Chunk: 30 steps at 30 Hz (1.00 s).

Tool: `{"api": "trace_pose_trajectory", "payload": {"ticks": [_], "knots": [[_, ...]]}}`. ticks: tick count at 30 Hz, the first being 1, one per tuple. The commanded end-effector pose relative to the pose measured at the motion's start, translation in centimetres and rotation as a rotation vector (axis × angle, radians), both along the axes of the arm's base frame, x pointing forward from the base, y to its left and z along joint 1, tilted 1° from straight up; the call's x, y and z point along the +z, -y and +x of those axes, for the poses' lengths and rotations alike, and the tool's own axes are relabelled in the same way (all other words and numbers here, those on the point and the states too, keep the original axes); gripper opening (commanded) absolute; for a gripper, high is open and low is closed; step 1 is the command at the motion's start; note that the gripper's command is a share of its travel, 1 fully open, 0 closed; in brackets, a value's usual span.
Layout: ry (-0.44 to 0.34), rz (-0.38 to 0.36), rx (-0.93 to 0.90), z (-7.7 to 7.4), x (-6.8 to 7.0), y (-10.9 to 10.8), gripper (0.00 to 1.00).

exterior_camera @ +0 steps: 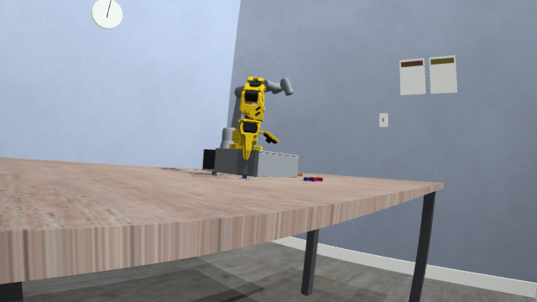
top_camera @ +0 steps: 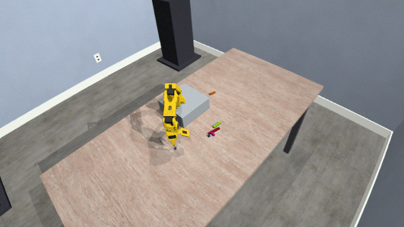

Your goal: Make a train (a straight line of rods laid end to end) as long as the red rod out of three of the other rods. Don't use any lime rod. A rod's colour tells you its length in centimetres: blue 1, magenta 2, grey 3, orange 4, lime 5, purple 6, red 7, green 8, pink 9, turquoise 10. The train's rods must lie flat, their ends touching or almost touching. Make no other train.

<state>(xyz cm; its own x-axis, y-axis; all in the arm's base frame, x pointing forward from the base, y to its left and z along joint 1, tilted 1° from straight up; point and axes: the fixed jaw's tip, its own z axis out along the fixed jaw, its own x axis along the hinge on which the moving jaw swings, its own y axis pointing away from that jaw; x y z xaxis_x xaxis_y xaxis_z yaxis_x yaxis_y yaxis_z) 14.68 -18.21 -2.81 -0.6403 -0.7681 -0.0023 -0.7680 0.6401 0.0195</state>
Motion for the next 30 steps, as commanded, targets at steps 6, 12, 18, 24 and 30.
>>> {"api": "trace_pose_trajectory", "payload": {"ticks": [6, 12, 18, 24, 30], "knots": [[0.006, -0.005, -0.003, -0.15, 0.41, 0.18, 0.17], [0.006, -0.005, -0.003, -0.15, 0.41, 0.18, 0.17], [0.006, -0.005, -0.003, -0.14, 0.41, 0.17, 0.17], [0.006, -0.005, -0.002, 0.04, 0.41, 0.04, 0.17], [0.006, -0.005, 0.003, 0.7, 0.41, -0.49, 0.17]]}}
